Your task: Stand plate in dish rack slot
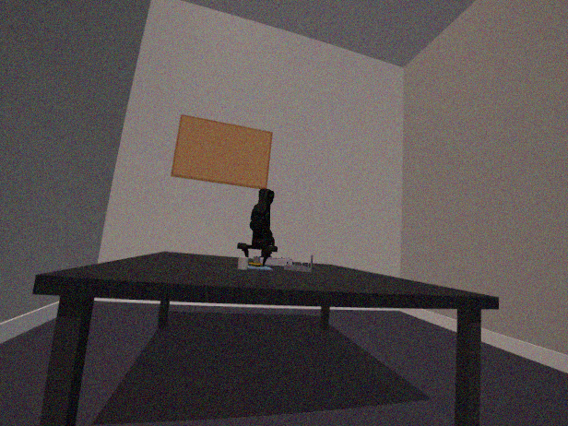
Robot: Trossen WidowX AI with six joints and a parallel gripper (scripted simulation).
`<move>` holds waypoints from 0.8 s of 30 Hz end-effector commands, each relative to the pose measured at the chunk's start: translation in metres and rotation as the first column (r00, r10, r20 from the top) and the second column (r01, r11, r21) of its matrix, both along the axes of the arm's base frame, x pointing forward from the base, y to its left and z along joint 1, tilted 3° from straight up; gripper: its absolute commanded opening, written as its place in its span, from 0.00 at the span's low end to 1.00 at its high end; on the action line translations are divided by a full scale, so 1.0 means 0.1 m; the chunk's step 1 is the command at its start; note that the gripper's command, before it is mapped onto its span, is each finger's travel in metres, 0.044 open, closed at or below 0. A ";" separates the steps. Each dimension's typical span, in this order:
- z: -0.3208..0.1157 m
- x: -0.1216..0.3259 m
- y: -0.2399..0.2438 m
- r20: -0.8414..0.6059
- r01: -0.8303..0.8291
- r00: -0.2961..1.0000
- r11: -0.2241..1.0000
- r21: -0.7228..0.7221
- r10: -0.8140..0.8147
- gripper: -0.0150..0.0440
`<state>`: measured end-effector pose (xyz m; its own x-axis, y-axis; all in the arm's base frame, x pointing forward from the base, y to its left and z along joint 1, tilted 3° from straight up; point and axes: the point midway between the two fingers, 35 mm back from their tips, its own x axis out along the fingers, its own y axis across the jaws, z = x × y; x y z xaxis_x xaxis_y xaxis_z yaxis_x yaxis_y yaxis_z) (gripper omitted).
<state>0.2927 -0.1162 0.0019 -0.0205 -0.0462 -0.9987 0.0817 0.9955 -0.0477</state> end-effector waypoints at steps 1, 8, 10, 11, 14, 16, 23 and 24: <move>0.06 0.02 0.00 0.001 0.002 1.000 1.000 0.001 -0.002 0.60; 0.38 0.11 -0.02 0.002 0.002 1.000 1.000 0.001 -0.002 0.29; 0.47 0.12 -0.02 0.002 0.002 1.000 1.000 0.001 -0.002 0.25; 0.51 0.13 -0.02 0.002 0.002 1.000 1.000 0.001 -0.002 0.25; 0.65 0.15 -0.02 0.003 0.002 1.000 1.000 0.001 -0.002 0.25; 0.74 0.16 -0.02 0.003 0.002 1.000 1.000 0.001 -0.002 0.25; 1.03 0.19 -0.01 0.003 0.002 1.000 1.000 0.001 -0.002 0.25; 1.07 0.19 -0.01 0.003 0.002 1.000 1.000 0.001 -0.002 0.25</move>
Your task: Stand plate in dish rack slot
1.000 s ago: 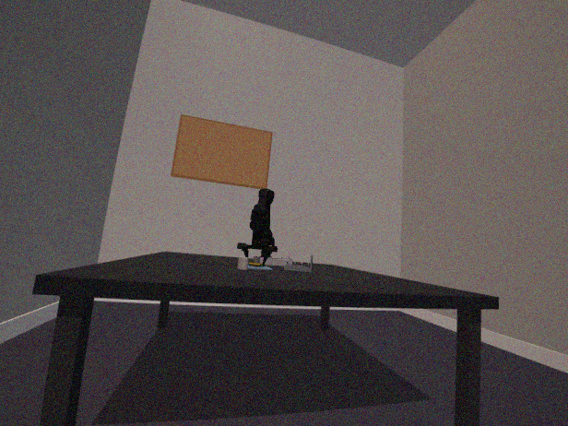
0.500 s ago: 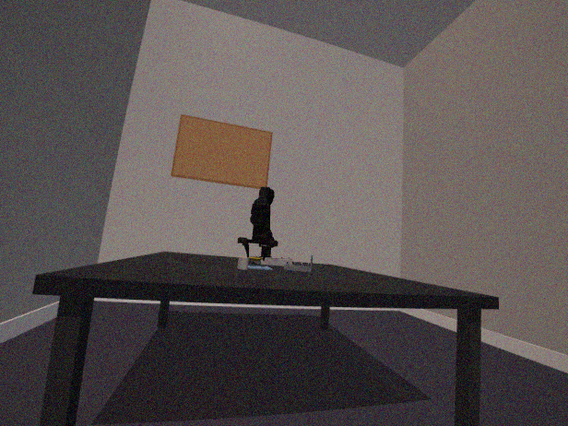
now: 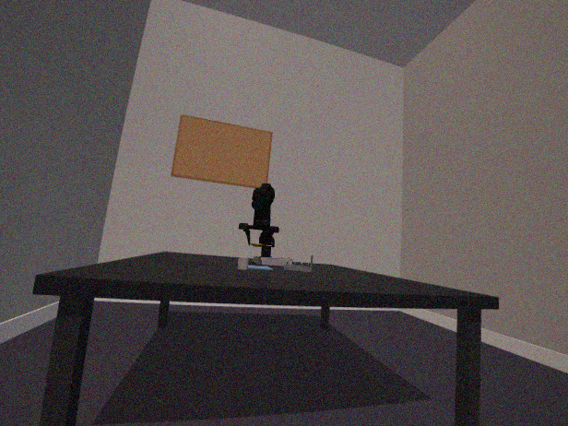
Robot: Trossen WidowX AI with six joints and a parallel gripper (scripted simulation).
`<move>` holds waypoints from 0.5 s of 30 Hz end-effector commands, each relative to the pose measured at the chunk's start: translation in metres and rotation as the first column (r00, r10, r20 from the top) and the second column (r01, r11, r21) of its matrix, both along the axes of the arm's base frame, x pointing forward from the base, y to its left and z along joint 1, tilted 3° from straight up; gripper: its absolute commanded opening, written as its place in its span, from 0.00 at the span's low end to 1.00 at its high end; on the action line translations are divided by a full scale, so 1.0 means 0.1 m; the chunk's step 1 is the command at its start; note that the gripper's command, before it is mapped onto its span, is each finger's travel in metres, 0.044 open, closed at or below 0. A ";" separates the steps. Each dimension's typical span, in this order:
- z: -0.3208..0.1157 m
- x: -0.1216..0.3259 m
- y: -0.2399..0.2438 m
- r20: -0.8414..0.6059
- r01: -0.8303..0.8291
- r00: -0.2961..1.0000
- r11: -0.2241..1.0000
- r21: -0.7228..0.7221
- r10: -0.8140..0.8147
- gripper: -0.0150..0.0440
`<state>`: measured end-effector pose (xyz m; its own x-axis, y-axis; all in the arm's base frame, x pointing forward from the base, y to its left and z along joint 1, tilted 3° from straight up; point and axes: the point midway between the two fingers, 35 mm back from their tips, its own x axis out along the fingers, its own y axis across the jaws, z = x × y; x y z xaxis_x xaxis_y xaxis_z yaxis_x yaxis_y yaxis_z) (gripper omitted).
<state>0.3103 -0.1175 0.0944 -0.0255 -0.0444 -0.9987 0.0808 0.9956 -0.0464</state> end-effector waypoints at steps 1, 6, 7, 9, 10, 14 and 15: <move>0.18 0.02 0.00 0.008 0.003 1.000 1.000 -0.001 -0.003 0.25; 0.37 0.03 0.01 0.008 0.003 1.000 1.000 -0.001 -0.003 0.25; 0.41 0.03 0.01 0.008 0.003 1.000 1.000 -0.001 -0.003 0.25; 0.49 0.03 0.01 0.008 0.003 1.000 1.000 -0.001 -0.003 0.25; 0.52 0.03 0.02 0.008 0.003 1.000 1.000 -0.001 -0.003 0.25; 0.67 0.03 0.02 0.008 0.003 1.000 1.000 -0.001 -0.003 0.25; 0.70 0.03 0.02 0.008 0.003 1.000 1.000 -0.001 -0.003 0.25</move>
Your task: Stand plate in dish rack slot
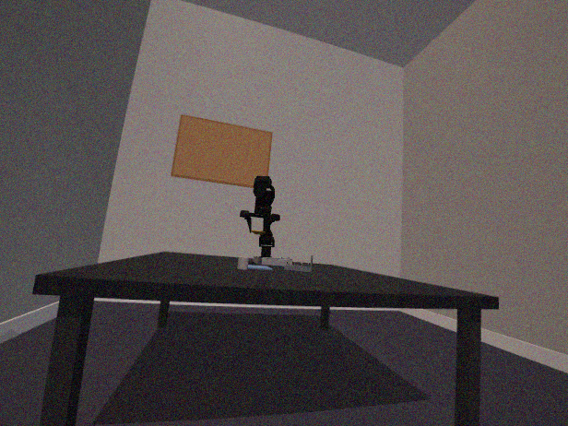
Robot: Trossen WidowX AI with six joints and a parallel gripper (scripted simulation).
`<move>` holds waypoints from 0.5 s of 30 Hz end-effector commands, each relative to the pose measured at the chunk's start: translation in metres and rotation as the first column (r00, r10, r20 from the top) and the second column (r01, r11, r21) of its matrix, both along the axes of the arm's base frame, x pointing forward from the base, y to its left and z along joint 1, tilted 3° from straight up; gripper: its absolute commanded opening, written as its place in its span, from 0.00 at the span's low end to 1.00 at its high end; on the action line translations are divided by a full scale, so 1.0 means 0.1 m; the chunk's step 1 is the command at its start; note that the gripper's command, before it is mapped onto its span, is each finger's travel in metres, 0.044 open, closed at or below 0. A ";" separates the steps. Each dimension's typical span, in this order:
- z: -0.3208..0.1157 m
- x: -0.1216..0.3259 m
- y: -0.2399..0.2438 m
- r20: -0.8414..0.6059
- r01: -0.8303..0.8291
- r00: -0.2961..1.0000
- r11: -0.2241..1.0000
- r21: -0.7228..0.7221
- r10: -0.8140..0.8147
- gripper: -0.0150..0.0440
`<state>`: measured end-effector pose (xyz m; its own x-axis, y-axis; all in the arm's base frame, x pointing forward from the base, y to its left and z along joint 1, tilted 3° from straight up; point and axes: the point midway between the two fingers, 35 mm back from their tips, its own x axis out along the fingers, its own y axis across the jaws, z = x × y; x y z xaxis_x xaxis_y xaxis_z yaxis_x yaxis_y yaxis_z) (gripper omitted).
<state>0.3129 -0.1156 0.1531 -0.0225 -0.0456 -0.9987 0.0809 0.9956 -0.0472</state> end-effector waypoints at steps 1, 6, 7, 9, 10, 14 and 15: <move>0.14 0.00 0.01 0.005 0.003 1.000 1.000 0.000 -0.003 0.25; 0.21 0.00 0.03 0.005 0.008 1.000 1.000 0.000 -0.008 0.25; 0.21 -0.01 0.10 0.006 0.025 1.000 1.000 0.001 -0.025 0.25; 0.22 -0.06 0.34 0.009 0.088 0.996 0.996 0.002 -0.088 0.25; 0.22 -0.10 0.46 0.010 0.122 0.993 0.993 0.003 -0.122 0.25; 0.20 -0.29 0.93 0.013 0.256 0.967 0.967 0.005 -0.256 0.25; 0.19 -0.35 1.04 0.014 0.289 0.957 0.957 0.005 -0.289 0.25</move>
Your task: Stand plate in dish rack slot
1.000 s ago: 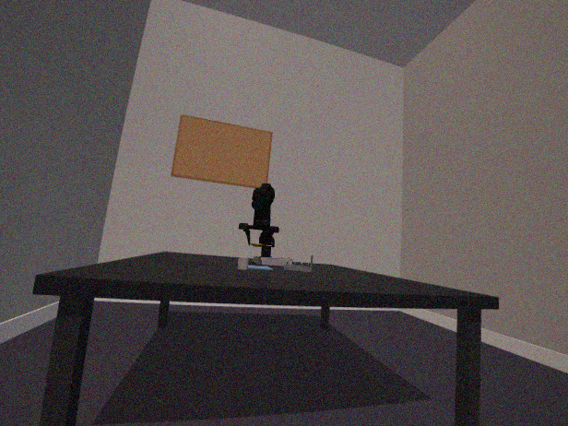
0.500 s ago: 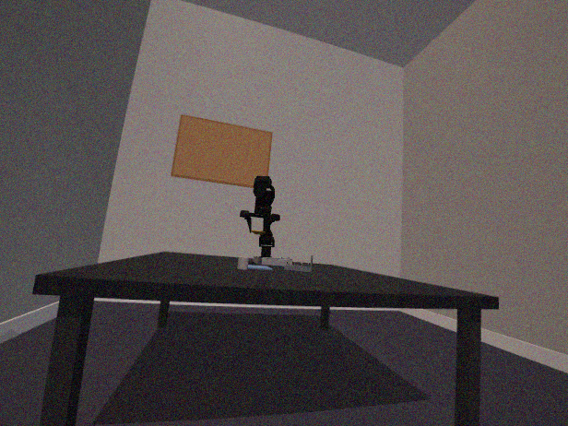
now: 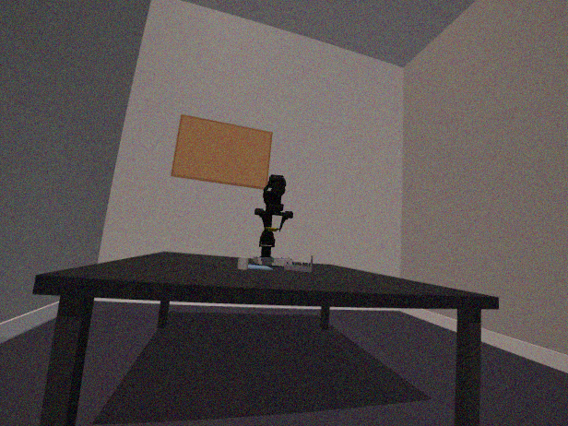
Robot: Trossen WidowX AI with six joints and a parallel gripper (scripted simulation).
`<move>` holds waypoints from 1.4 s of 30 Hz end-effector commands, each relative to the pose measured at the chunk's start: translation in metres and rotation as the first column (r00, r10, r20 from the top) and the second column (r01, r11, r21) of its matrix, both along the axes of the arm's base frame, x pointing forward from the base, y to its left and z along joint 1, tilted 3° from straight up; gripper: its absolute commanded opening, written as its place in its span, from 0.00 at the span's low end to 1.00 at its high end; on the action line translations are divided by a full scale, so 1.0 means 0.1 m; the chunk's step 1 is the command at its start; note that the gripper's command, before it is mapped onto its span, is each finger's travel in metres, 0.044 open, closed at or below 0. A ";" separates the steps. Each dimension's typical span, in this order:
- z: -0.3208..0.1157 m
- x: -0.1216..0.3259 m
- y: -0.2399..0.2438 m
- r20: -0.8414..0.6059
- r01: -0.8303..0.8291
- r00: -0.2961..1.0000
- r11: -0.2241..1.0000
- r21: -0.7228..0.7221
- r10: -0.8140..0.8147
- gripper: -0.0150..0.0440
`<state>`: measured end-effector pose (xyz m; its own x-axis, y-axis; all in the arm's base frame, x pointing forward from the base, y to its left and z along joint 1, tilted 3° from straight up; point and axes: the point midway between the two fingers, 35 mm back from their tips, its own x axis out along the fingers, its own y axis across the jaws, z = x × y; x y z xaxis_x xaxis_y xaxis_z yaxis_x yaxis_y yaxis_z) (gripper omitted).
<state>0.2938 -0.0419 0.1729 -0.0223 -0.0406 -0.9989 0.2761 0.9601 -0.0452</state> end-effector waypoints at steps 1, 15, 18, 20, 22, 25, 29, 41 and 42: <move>-0.02 -0.23 0.40 0.007 0.129 0.992 0.992 0.003 -0.129 0.25; -0.21 -0.26 0.60 0.005 0.095 0.995 0.991 0.097 -0.095 0.25; -0.32 -0.21 0.63 0.015 0.036 0.999 0.987 0.159 -0.039 0.25; -0.39 -0.19 0.64 0.027 -0.001 1.000 0.981 0.196 -0.005 0.25; -0.45 -0.17 0.64 0.041 -0.035 0.999 0.973 0.229 0.027 0.25; -0.53 -0.14 0.65 0.069 -0.089 0.995 0.957 0.276 0.073 0.25; -0.65 -0.10 0.66 0.118 -0.165 0.984 0.928 0.335 0.133 0.25; -0.94 0.00 0.75 0.347 -0.426 0.894 0.782 0.455 0.285 0.25; -0.96 0.01 0.75 0.369 -0.447 0.882 0.768 0.458 0.293 0.25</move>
